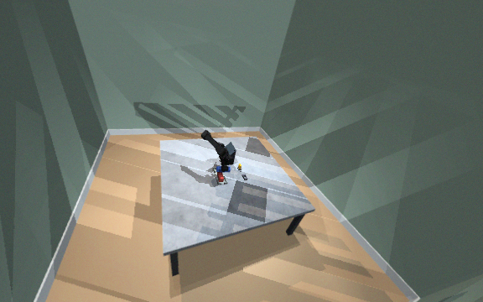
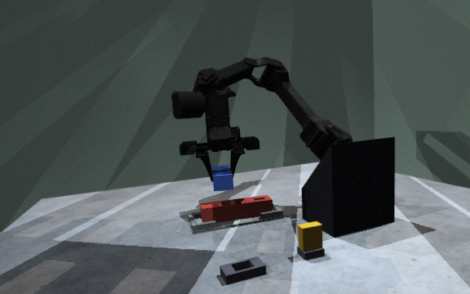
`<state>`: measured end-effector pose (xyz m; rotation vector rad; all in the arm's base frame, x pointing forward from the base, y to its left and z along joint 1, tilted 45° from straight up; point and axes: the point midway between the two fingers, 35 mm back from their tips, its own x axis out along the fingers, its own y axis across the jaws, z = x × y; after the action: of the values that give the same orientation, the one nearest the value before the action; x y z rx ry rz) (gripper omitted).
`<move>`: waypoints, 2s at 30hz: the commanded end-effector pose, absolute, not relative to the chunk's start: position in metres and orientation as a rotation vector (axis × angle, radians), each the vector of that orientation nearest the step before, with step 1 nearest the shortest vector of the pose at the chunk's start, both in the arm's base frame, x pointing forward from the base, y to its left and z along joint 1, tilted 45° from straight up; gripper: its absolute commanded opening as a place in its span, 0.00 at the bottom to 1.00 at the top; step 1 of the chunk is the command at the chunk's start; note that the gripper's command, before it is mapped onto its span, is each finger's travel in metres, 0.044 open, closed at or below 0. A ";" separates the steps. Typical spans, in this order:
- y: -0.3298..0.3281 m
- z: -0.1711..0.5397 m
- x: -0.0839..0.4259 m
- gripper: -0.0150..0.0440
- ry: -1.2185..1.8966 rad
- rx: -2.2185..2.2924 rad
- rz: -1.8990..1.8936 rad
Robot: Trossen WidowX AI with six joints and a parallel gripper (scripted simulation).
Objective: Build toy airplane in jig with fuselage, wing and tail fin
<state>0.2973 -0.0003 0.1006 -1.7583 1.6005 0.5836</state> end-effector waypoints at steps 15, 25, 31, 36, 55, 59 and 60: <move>-0.017 0.107 0.289 0.58 1.605 -1.849 0.677; -0.017 0.107 0.289 0.58 1.605 -1.849 0.677; -0.020 0.104 0.290 0.58 1.605 -1.849 0.677; -0.026 0.098 0.291 0.58 1.605 -1.849 0.677; -0.046 0.080 0.295 0.58 1.606 -1.850 0.674; -0.046 0.080 0.295 0.58 1.606 -1.850 0.674; -0.044 0.081 0.295 0.57 1.604 -1.843 0.673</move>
<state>0.2951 -0.0441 0.0805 -1.8430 1.6039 0.6732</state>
